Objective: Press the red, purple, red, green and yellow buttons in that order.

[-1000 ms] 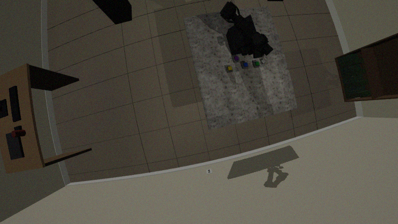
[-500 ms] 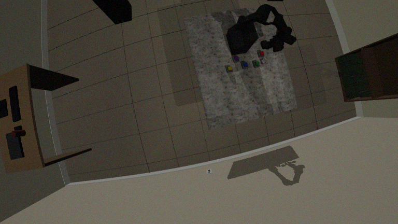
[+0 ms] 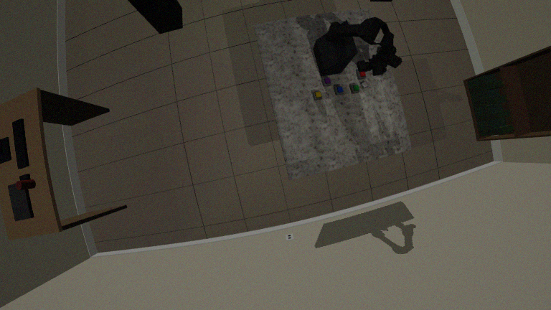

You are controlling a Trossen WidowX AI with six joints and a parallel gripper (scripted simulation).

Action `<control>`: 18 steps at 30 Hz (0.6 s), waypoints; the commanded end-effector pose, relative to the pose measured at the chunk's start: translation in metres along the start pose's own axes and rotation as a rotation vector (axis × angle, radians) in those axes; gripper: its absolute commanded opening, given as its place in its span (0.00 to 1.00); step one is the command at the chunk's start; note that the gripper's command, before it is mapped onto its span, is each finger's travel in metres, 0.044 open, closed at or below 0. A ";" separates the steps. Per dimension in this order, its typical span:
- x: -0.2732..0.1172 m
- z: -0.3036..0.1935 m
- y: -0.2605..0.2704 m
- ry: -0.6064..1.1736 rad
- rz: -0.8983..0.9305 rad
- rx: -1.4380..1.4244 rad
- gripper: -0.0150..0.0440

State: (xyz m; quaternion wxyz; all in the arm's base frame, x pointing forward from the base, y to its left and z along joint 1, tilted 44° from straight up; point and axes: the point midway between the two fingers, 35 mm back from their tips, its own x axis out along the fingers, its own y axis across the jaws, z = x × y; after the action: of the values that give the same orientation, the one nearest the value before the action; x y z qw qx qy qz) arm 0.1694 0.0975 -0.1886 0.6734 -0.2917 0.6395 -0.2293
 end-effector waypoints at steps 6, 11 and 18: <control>0.014 0.002 0.000 -0.006 0.001 0.001 0.29; 0.023 0.002 0.000 -0.006 0.000 0.001 0.29; 0.034 0.002 -0.001 -0.006 -0.001 0.001 0.29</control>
State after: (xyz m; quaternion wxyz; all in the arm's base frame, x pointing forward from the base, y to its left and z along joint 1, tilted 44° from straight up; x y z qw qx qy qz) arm 0.1736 0.0789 -0.2095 0.6762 -0.2899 0.6376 -0.2284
